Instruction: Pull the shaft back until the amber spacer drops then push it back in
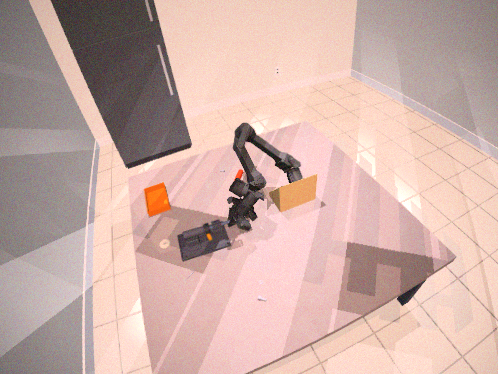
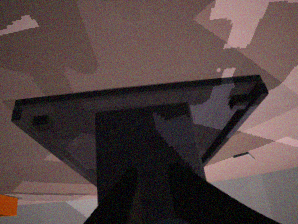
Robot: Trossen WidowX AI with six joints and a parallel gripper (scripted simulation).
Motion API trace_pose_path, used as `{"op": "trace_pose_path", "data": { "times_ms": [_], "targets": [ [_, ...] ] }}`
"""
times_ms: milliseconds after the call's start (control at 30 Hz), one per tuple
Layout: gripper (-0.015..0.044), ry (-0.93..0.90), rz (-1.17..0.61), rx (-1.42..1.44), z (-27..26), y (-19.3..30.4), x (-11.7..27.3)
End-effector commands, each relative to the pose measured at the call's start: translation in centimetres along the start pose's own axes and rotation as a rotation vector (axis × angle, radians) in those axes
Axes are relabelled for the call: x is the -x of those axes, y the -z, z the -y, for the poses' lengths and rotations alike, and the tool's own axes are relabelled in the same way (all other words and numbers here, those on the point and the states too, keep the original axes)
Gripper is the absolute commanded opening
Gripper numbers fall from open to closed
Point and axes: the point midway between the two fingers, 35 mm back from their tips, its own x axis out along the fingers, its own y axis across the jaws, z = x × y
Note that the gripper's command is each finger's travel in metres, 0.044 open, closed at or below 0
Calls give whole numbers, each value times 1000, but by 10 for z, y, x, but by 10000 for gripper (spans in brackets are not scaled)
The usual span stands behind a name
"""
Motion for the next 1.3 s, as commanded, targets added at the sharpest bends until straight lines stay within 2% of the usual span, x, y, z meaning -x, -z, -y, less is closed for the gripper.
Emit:
{"op": "trace_pose_path", "data": {
  "times_ms": [0,1267],
  "targets": [
    [0,-4,0,2,-1,1,-1],
    [0,-4,-1,2,-1,4,-4]
  ]
}}
